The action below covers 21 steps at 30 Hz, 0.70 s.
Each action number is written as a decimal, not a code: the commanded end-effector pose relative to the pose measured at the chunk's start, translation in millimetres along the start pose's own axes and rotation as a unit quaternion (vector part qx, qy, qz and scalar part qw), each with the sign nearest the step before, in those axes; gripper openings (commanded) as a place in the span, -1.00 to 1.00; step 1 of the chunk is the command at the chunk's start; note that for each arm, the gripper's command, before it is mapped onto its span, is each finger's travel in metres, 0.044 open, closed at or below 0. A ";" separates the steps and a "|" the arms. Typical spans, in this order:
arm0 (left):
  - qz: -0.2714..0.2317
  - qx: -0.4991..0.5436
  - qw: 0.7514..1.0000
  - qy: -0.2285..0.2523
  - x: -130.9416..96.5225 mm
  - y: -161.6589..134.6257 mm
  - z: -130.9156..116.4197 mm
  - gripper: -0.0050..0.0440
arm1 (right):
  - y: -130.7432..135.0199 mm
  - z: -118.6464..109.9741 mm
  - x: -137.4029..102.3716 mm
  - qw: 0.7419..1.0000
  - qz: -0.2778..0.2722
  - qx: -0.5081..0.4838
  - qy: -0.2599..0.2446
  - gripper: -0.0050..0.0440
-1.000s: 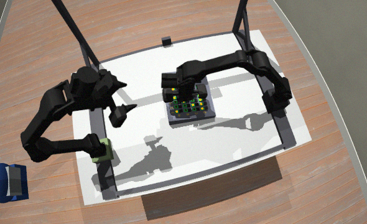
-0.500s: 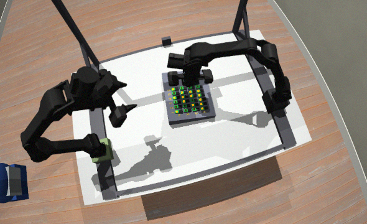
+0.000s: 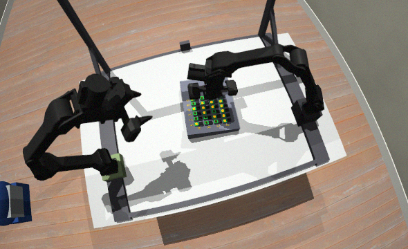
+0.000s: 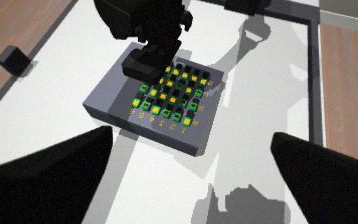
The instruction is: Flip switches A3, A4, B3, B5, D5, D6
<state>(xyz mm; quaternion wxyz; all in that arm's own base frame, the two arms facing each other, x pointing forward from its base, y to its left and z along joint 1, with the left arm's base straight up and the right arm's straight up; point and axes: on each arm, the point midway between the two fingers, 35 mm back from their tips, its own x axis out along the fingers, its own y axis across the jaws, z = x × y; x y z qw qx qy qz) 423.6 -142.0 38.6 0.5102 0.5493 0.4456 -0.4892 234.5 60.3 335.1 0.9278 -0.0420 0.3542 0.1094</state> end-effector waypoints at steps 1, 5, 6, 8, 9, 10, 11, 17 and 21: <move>0.007 0.002 1.000 -0.001 9.2 3.0 -1.1 -1.00 | -0.9 4.6 -6.6 1.000 -0.002 0.002 -0.013 0.84; 0.013 0.002 1.000 -0.003 8.5 6.9 0.2 -1.00 | -0.9 4.6 -6.6 1.000 -0.002 0.002 -0.013 0.84; 0.013 0.002 1.000 -0.003 9.8 7.2 1.3 -1.00 | -0.9 4.6 -6.6 1.000 -0.002 0.002 -0.013 0.84; 0.013 0.002 1.000 -0.003 12.4 8.1 1.7 -1.00 | -0.9 4.6 -6.6 1.000 -0.002 0.002 -0.013 0.84; 0.015 0.002 1.000 -0.003 12.9 9.5 2.2 -1.00 | -0.9 4.6 -6.6 1.000 -0.002 0.002 -0.013 0.84; 0.017 0.001 1.000 -0.004 12.9 11.7 2.8 -1.00 | -0.9 4.6 -6.6 1.000 -0.002 0.002 -0.013 0.84; 0.019 0.001 1.000 -0.004 13.6 12.9 3.7 -1.00 | -0.9 4.6 -6.6 1.000 -0.002 0.002 -0.013 0.84; 0.019 0.001 1.000 -0.004 20.1 15.0 5.2 -1.00 | -0.9 4.6 -6.6 1.000 -0.002 0.002 -0.013 0.84; 0.013 0.002 1.000 -0.003 22.8 11.0 4.6 -1.00 | -0.9 4.6 -6.6 1.000 -0.002 0.002 -0.013 0.84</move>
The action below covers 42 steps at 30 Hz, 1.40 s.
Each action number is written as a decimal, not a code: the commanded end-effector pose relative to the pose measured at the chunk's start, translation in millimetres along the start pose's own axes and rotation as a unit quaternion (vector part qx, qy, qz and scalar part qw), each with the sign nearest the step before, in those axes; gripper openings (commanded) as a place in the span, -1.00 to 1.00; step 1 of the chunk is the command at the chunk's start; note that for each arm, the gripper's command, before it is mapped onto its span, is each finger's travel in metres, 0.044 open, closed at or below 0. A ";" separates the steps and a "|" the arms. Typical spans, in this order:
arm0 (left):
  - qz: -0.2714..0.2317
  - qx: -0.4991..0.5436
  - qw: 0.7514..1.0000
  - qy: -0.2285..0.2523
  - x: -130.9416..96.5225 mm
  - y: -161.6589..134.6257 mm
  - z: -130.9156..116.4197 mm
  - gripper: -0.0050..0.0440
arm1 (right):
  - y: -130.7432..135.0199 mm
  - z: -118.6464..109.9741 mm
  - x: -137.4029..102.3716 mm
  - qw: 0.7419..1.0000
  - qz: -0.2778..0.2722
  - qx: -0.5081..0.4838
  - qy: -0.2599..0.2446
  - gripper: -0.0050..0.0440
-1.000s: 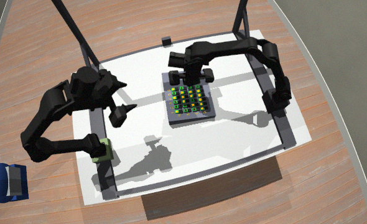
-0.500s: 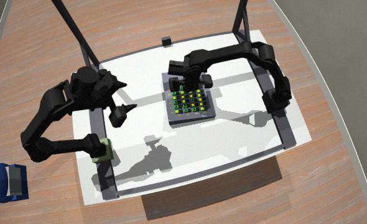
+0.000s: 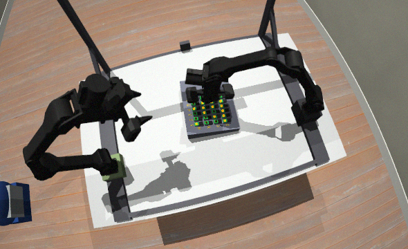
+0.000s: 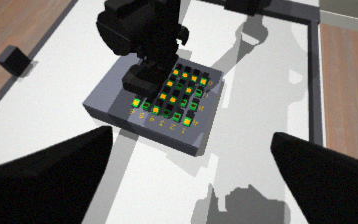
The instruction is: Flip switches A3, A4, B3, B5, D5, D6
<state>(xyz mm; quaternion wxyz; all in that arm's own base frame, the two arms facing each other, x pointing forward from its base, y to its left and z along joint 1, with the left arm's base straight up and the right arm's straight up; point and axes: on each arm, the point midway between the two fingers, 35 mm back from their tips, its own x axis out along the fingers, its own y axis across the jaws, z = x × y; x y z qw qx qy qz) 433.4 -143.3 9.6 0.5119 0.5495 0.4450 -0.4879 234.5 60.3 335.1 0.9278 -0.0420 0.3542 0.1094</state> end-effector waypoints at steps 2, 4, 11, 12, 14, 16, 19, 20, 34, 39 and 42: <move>0.010 0.003 1.000 -0.003 -7.1 4.6 3.9 -1.00 | -0.9 4.6 -6.6 1.000 -0.002 0.002 -0.013 0.84; 0.018 0.002 1.000 -0.005 -14.4 6.8 4.3 -1.00 | -0.9 4.6 -6.6 1.000 -0.002 0.002 -0.013 0.84; 0.009 0.003 1.000 -0.002 0.0 4.7 2.1 -1.00 | -0.9 4.6 -6.6 1.000 -0.002 0.002 -0.013 0.84; 0.009 0.003 1.000 -0.002 0.0 4.7 2.1 -1.00 | -0.9 4.6 -6.6 1.000 -0.002 0.002 -0.013 0.84; 0.009 0.003 1.000 -0.002 0.0 4.7 2.1 -1.00 | -0.9 4.6 -6.6 1.000 -0.002 0.002 -0.013 0.84; 0.006 0.003 1.000 -0.001 2.0 2.1 1.7 -1.00 | -0.9 4.6 -6.6 1.000 -0.002 0.002 -0.013 0.84; 0.014 0.003 1.000 -0.003 -4.7 4.0 2.2 -1.00 | -0.9 4.6 -6.6 1.000 -0.002 0.002 -0.013 0.84; 0.014 0.002 1.000 -0.003 -4.0 3.2 2.2 -1.00 | -0.9 4.6 -6.6 1.000 -0.002 0.002 -0.013 0.84; 0.013 0.001 1.000 -0.004 2.3 -3.6 3.3 -1.00 | -0.9 4.6 -6.6 1.000 -0.002 0.002 -0.013 0.84; 0.013 0.001 1.000 -0.004 2.3 -4.0 3.2 -1.00 | -0.9 4.6 -6.6 1.000 -0.002 0.002 -0.013 0.84; 0.023 0.001 1.000 -0.006 -6.7 4.9 4.7 -1.00 | -0.9 4.6 -6.6 1.000 -0.002 0.002 -0.013 0.84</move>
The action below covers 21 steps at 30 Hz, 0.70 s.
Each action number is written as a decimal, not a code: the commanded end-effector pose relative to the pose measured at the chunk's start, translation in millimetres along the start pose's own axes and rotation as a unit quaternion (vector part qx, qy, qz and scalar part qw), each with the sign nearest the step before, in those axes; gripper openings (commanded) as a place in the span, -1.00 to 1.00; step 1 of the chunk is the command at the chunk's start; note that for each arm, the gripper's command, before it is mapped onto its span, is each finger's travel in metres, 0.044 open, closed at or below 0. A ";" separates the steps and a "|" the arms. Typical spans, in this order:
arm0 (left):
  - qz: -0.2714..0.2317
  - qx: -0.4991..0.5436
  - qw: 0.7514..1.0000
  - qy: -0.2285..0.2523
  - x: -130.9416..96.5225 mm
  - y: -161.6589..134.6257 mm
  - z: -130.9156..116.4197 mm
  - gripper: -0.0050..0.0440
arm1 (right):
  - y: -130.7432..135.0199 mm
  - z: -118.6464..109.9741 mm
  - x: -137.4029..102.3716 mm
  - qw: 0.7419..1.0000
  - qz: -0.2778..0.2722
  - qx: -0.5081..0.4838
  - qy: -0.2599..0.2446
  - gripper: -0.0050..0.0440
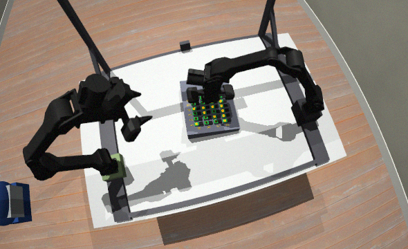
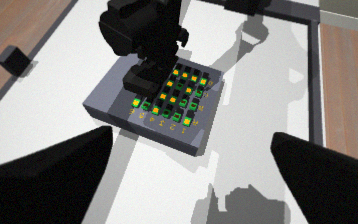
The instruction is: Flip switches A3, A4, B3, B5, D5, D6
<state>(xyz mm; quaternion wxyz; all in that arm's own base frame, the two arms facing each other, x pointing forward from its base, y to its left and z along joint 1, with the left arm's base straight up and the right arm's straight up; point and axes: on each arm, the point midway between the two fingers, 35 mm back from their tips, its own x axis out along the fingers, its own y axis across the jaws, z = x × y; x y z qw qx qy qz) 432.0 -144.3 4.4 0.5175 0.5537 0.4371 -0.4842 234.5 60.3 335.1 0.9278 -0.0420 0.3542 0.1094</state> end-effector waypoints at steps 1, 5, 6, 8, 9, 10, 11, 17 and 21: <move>0.012 -0.001 1.000 -0.004 -15.4 8.5 3.7 -1.00 | -0.9 4.6 -6.6 1.000 -0.002 0.002 -0.013 0.84; 0.012 0.000 1.000 -0.004 -29.3 12.5 3.4 -1.00 | -0.9 4.6 -6.6 1.000 -0.002 0.002 -0.013 0.84; 0.012 0.000 1.000 -0.004 -29.3 12.5 3.4 -1.00 | -0.9 4.6 -6.6 1.000 -0.002 0.002 -0.013 0.84; 0.009 0.000 1.000 -0.003 -29.5 9.4 2.7 -1.00 | -0.9 4.7 -6.6 1.000 -0.002 0.002 -0.013 0.84; 0.009 0.000 1.000 -0.003 -29.5 9.4 2.7 -1.00 | -0.9 4.7 -6.6 1.000 -0.002 0.002 -0.013 0.84; 0.009 0.000 1.000 -0.003 -29.5 9.4 2.7 -1.00 | -0.9 4.7 -6.6 1.000 -0.002 0.002 -0.013 0.84; 0.012 -0.001 1.000 -0.004 -33.8 7.3 3.7 -1.00 | -0.9 8.4 -9.5 1.000 -0.002 0.003 -0.020 0.84; 0.010 -0.001 1.000 -0.002 -48.7 -20.9 4.8 -1.00 | -0.6 20.7 -10.4 0.999 -0.001 0.000 -0.048 0.84; 0.010 -0.001 1.000 -0.002 -60.2 -45.9 4.5 -1.00 | -0.2 33.3 -12.1 0.997 0.000 -0.002 -0.078 0.84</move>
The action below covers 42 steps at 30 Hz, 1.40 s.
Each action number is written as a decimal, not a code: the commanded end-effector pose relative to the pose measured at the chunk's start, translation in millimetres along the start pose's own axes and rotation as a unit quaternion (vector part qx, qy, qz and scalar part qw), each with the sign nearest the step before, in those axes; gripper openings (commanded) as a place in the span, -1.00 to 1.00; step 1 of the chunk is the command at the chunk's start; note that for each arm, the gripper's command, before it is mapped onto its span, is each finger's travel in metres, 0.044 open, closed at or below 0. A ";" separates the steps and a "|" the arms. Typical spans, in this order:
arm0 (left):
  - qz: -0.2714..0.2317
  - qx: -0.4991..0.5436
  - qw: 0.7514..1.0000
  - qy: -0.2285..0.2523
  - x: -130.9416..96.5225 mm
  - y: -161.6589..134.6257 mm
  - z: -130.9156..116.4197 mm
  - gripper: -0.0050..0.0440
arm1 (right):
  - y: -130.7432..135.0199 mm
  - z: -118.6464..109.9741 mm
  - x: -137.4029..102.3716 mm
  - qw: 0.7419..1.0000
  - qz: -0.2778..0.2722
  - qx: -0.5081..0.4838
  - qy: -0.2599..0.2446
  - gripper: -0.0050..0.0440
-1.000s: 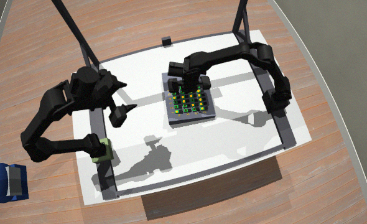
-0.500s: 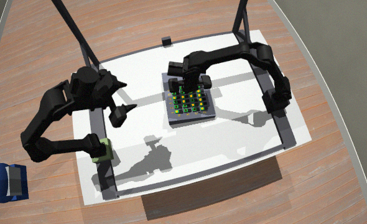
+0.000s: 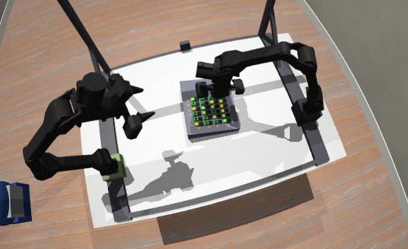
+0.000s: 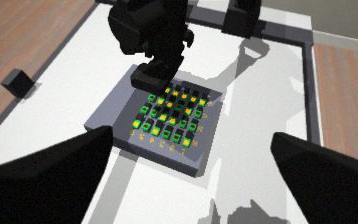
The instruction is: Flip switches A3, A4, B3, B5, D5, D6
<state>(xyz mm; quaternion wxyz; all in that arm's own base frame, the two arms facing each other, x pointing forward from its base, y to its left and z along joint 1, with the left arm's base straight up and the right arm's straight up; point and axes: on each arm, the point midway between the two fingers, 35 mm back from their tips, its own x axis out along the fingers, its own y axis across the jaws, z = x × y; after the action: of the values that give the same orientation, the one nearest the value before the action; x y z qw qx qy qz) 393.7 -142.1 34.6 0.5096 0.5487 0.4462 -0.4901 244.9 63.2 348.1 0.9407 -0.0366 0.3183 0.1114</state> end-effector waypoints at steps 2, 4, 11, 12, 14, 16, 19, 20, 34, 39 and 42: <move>0.023 -0.001 1.000 -0.005 -28.4 -25.7 2.7 -1.00 | -0.3 22.2 -10.6 0.999 0.000 -0.003 -0.050 0.84; 0.023 -0.001 1.000 -0.005 -30.8 -33.5 2.1 -1.00 | -0.2 24.2 -10.9 0.998 0.000 -0.003 -0.055 0.84; 0.022 -0.001 1.000 -0.005 -33.5 -43.7 1.5 -1.00 | -0.2 25.3 -11.0 0.998 0.000 -0.003 -0.058 0.84; 0.022 -0.001 1.000 -0.005 -33.5 -43.7 1.5 -1.00 | -0.2 25.3 -11.0 0.998 0.000 -0.003 -0.058 0.84; 0.021 -0.001 1.000 -0.005 -33.0 -43.8 1.0 -1.00 | -0.2 25.3 -11.0 0.998 0.000 -0.003 -0.058 0.84; 0.014 -0.001 1.000 -0.002 -27.6 -45.2 0.5 -1.00 | -0.2 25.3 -11.0 0.998 0.000 -0.003 -0.057 0.84; 0.008 0.000 1.000 0.000 -17.0 -48.1 0.0 -1.00 | -0.3 21.8 -7.9 0.999 0.000 -0.002 -0.051 0.84; 0.008 0.000 1.000 0.000 -13.9 -48.1 -0.1 -1.00 | -0.3 21.8 -7.9 0.999 0.000 -0.002 -0.051 0.84; 0.013 0.000 1.000 -0.002 12.1 -41.8 -0.5 -1.00 | -0.3 21.8 -7.9 0.999 0.000 -0.002 -0.051 0.84; 0.015 0.001 1.000 -0.003 16.3 -38.2 0.2 -1.00 | -0.3 21.8 -7.9 0.999 0.000 -0.002 -0.051 0.84; 0.017 0.001 1.000 -0.004 18.2 -36.1 0.9 -1.00 | -0.3 21.8 -7.9 0.999 0.000 -0.002 -0.051 0.84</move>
<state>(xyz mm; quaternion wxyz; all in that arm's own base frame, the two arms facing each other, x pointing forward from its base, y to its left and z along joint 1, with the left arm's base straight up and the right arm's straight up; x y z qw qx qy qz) 348.8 -138.3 3.9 0.5072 0.5485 0.4477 -0.4913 253.9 65.7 361.5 0.9518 -0.0329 0.2829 0.1136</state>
